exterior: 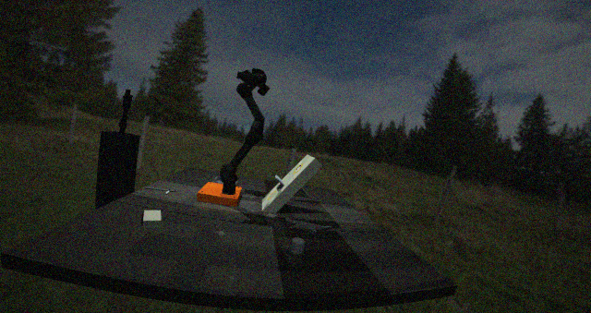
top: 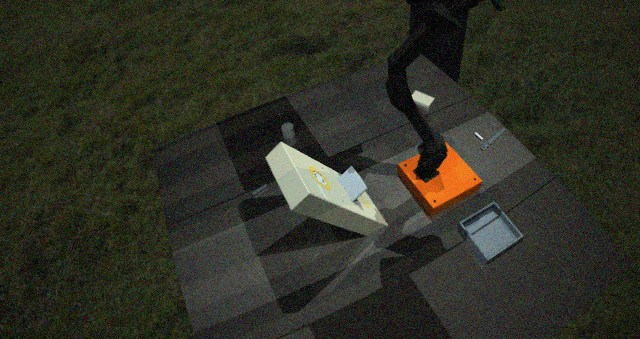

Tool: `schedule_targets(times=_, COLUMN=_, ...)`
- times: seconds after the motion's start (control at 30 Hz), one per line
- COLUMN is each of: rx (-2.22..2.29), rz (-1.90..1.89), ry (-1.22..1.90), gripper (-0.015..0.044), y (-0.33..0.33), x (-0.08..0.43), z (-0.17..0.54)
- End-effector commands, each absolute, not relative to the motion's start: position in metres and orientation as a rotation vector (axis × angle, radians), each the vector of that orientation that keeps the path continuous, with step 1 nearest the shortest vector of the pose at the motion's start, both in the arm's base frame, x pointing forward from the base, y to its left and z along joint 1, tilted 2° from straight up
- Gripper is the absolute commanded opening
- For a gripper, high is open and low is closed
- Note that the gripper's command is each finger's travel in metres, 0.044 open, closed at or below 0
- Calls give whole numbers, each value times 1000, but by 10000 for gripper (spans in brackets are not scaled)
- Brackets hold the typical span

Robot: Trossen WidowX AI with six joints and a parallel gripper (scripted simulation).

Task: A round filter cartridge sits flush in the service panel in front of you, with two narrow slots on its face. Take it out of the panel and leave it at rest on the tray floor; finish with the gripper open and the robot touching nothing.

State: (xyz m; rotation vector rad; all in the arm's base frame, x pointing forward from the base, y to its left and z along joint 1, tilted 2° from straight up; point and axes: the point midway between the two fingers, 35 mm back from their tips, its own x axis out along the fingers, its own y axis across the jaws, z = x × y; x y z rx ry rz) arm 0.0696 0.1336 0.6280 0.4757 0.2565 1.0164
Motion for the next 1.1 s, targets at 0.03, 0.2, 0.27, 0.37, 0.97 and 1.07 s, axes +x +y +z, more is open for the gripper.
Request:
schedule_targets(times=0.03, rx=498, rz=988, ry=238, gripper=347, y=133, x=71, z=629)
schedule_targets(times=0.2, rx=640, rz=816, ry=94, gripper=216, y=133, x=78, z=636)
schedule_targets(times=0.27, rx=687, rz=763, ry=36, gripper=164, y=135, x=81, z=637)
schedule_targets(times=0.37, rx=745, rz=698, ry=-44, gripper=108, y=140, x=86, z=637)
schedule_targets(times=0.97, rx=932, rz=478, ry=-132, gripper=108, y=176, x=184, z=552)
schedule_targets(times=1.07, rx=991, rz=426, ry=-83, gripper=108, y=168, x=209, z=526)
